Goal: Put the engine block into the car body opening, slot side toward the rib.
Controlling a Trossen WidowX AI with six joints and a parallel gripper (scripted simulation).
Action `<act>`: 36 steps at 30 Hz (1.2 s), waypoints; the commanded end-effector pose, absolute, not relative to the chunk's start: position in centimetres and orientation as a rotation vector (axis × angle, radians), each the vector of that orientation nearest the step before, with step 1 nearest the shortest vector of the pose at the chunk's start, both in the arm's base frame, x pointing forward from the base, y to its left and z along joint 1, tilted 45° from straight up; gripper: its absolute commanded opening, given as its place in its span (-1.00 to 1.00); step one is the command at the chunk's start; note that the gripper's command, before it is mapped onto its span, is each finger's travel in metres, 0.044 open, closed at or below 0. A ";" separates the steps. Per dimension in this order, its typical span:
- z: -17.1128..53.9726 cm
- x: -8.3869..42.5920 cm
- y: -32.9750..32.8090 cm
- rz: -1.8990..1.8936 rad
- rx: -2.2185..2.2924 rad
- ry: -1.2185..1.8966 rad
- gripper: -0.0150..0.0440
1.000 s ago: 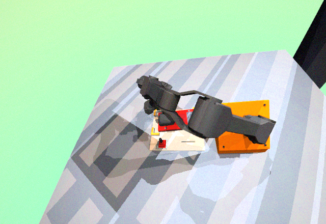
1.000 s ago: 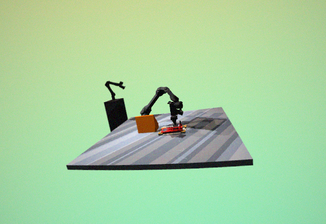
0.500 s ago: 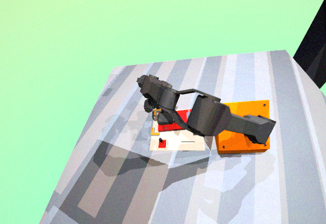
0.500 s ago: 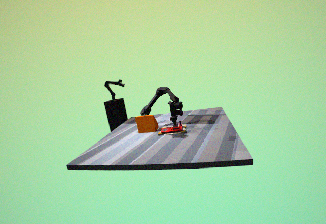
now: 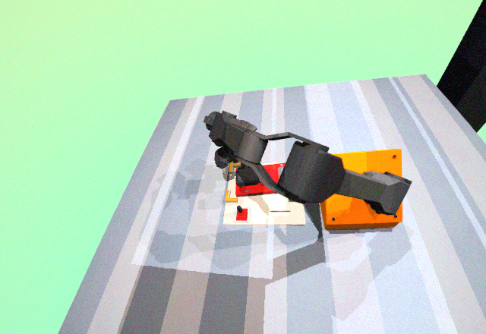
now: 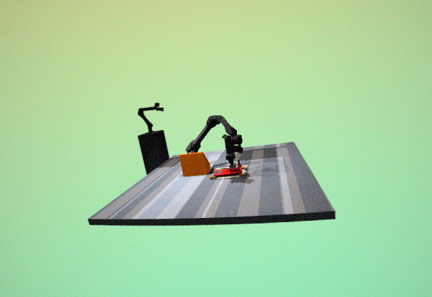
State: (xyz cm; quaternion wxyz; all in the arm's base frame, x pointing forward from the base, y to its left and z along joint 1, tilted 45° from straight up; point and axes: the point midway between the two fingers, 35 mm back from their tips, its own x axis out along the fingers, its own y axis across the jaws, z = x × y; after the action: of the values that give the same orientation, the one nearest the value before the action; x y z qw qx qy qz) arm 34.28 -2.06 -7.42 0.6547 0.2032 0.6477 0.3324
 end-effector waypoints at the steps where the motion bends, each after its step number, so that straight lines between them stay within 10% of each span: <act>1: -7.5 34.4 -2.2 0.736 0.472 1.477 0.05; 36: -7.8 34.4 -2.0 0.742 0.466 1.473 0.05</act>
State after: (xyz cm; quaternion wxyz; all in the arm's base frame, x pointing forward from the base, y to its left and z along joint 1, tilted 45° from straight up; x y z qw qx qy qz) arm 34.41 -1.99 -7.69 0.6548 0.2049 0.6490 0.3286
